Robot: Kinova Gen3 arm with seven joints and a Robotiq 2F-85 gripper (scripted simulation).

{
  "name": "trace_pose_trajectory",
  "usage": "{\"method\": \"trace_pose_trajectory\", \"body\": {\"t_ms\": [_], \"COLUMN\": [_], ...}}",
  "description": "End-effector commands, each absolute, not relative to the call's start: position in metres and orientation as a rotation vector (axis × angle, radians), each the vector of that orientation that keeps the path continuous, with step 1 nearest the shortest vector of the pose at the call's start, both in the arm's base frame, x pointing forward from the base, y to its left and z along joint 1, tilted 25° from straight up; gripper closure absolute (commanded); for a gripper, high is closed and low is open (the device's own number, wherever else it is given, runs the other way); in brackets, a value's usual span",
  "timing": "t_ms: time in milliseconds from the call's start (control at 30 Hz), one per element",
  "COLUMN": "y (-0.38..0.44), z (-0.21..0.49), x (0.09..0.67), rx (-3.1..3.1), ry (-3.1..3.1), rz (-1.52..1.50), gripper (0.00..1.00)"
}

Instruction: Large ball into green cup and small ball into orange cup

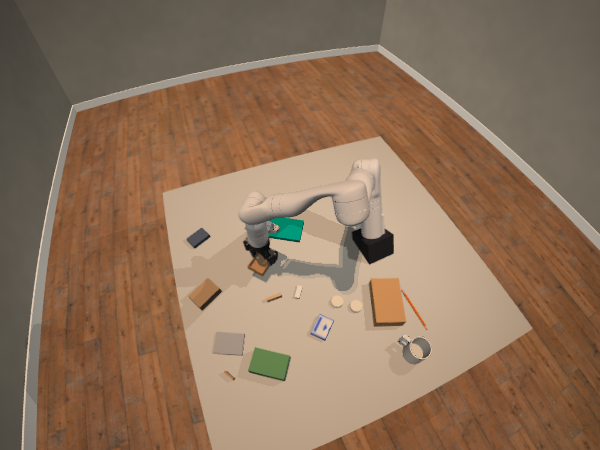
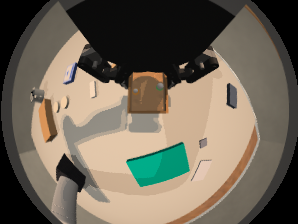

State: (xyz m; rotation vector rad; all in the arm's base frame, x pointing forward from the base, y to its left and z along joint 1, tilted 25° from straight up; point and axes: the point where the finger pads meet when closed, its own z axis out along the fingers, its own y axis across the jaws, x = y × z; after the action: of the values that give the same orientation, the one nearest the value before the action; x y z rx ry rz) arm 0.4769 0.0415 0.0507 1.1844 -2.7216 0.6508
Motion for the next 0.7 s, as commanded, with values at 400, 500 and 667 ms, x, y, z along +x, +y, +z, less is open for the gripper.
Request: {"method": "trace_pose_trajectory", "body": {"t_ms": [400, 500, 667], "y": [0.0419, 0.0417, 0.0409], "z": [0.0512, 0.0507, 0.049], "x": [0.4773, 0.4773, 0.4775], "rx": [1.186, 1.186, 1.186], "ry": [-2.723, -2.723, -2.723], "rz": [0.651, 0.651, 0.651], "gripper": [0.27, 0.27, 0.27]}}
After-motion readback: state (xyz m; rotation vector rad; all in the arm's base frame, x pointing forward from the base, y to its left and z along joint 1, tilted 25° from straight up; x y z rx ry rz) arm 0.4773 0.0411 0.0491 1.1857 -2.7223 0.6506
